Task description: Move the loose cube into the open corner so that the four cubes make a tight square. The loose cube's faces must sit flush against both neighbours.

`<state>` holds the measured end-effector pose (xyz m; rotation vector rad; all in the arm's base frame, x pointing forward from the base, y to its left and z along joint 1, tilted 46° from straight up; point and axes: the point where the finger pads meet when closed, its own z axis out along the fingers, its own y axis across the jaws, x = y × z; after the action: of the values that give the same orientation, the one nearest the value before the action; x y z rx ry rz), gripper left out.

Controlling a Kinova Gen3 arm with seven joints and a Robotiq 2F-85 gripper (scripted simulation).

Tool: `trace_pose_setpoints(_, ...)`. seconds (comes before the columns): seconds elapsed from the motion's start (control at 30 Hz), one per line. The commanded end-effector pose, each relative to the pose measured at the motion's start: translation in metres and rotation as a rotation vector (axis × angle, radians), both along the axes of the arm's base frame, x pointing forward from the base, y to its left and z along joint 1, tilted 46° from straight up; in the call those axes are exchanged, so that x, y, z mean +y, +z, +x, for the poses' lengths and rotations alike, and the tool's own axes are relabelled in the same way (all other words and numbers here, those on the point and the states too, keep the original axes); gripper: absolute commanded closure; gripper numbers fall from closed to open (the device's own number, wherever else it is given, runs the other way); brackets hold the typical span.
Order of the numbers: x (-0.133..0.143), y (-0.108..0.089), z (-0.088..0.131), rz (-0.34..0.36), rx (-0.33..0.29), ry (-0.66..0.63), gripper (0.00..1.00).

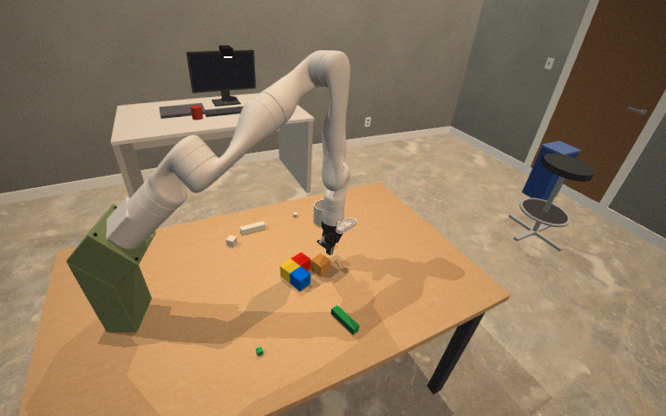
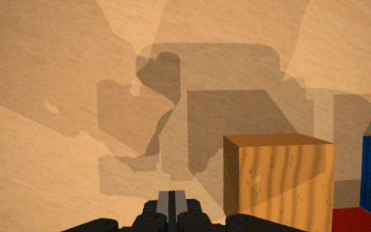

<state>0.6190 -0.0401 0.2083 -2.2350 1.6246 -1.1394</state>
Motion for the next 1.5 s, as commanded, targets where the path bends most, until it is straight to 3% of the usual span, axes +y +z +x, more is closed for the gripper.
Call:
trace_pose_setpoints(0.0, -0.0123, -0.0032, 0.0031, 0.000, -0.003, -0.014, 0.90)
trace_pose_setpoints(0.4, -0.0161, -0.0119, 0.0112, 0.000, -0.003, -0.014, 0.90)
trace_pose_setpoints(1.47, -0.0163, -0.0122, 0.0115, 0.000, -0.003, -0.014, 0.90)
